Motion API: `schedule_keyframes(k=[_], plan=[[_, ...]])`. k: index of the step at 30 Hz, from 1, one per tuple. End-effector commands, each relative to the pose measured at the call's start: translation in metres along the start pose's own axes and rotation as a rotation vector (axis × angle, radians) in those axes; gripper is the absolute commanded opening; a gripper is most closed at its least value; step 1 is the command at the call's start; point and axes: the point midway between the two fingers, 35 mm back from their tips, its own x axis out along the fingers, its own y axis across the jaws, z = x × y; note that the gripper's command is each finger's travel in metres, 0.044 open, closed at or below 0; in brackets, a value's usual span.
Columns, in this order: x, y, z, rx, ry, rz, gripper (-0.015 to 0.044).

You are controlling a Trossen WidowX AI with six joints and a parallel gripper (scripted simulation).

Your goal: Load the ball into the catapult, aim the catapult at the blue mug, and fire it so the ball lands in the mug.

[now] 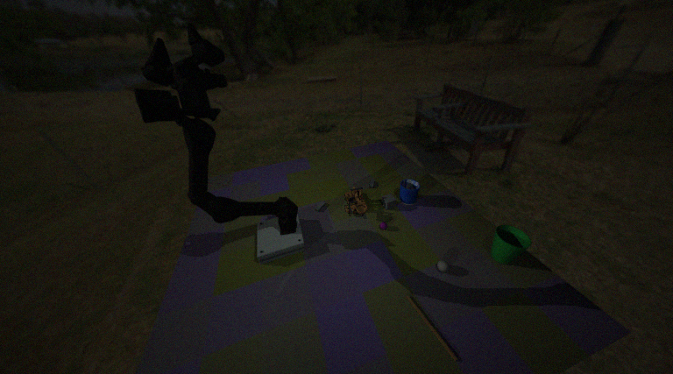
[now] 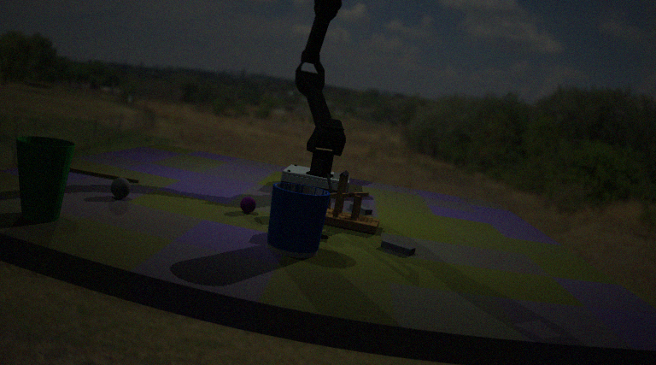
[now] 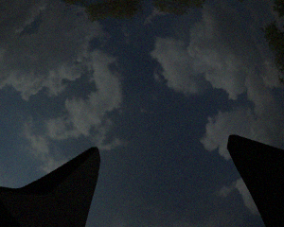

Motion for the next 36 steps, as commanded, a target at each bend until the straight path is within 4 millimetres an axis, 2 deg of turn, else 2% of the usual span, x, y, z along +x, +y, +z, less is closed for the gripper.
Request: schedule_keyframes(k=[1,10,21,28,36], plan=[[0.01,0.034,0.031,0.11,-0.064,0.086,0.044],[0.021,0.094,0.089,0.324,-0.174,0.255,0.044],[0.019,0.162,0.171,0.596,-0.282,0.461,0.044],[0.006,0.199,0.225,0.737,-0.348,0.619,0.044],[-0.017,0.236,0.293,0.847,-0.424,0.805,0.044]])
